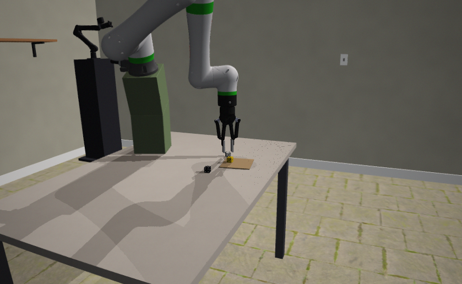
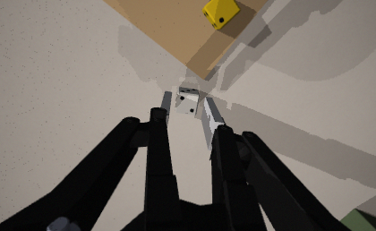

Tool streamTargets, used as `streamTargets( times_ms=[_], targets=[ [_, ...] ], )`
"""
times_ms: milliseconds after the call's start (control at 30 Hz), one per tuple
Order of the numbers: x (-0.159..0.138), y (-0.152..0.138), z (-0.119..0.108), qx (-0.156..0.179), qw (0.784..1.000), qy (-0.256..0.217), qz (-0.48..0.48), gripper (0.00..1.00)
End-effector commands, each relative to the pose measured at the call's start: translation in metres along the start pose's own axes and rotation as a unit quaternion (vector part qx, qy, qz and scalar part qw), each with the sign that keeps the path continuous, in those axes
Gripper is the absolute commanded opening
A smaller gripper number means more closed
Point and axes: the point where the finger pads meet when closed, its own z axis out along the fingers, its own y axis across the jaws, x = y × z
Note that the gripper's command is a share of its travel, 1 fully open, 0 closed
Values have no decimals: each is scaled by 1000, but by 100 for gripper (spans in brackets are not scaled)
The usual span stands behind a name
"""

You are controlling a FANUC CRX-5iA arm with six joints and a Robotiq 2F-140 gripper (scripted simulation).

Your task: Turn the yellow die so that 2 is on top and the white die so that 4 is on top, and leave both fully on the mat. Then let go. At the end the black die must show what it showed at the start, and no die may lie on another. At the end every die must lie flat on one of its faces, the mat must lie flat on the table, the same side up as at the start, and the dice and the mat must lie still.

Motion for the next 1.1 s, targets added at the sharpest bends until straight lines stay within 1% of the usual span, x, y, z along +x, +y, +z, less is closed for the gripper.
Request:
streamTargets(
  times_ms=[0, 433, 1067],
  targets=[
    [0, 0, 5, 0, 1000, 0, 0, 25],
    [0, 0, 19, 0, 1000, 0, 0, 25],
    [0, 0, 19, 0, 1000, 0, 0, 25]
  ],
)
